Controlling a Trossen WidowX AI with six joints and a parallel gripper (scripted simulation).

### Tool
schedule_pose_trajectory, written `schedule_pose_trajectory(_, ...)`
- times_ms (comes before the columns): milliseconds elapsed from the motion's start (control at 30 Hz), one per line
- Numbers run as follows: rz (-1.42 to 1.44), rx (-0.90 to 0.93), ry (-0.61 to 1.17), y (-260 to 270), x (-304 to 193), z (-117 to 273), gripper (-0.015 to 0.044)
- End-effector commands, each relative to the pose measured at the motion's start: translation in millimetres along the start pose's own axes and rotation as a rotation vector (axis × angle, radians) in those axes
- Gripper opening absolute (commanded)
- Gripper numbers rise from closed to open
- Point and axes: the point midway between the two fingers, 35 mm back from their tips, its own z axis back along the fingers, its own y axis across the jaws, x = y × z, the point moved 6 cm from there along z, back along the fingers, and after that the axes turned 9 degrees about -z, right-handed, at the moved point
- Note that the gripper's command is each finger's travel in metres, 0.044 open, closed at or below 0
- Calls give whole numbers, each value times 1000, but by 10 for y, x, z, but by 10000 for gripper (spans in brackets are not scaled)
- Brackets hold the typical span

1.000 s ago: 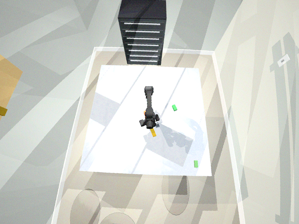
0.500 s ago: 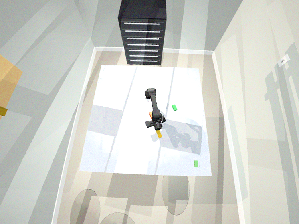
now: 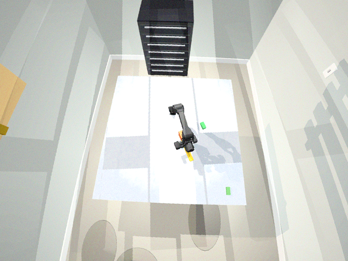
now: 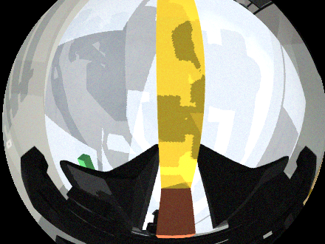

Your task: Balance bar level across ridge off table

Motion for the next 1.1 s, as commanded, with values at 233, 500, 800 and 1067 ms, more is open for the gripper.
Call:
schedule_pose_trajectory(233,-6,-4,4,5,10,-174,0)
schedule_pose_trajectory(500,-6,-4,4,-1,4,-306,0)
schedule_pose_trajectory(800,-6,-5,4,-8,-5,-410,0)
schedule_pose_trajectory(1067,-6,-5,4,-8,-5,-413,0)
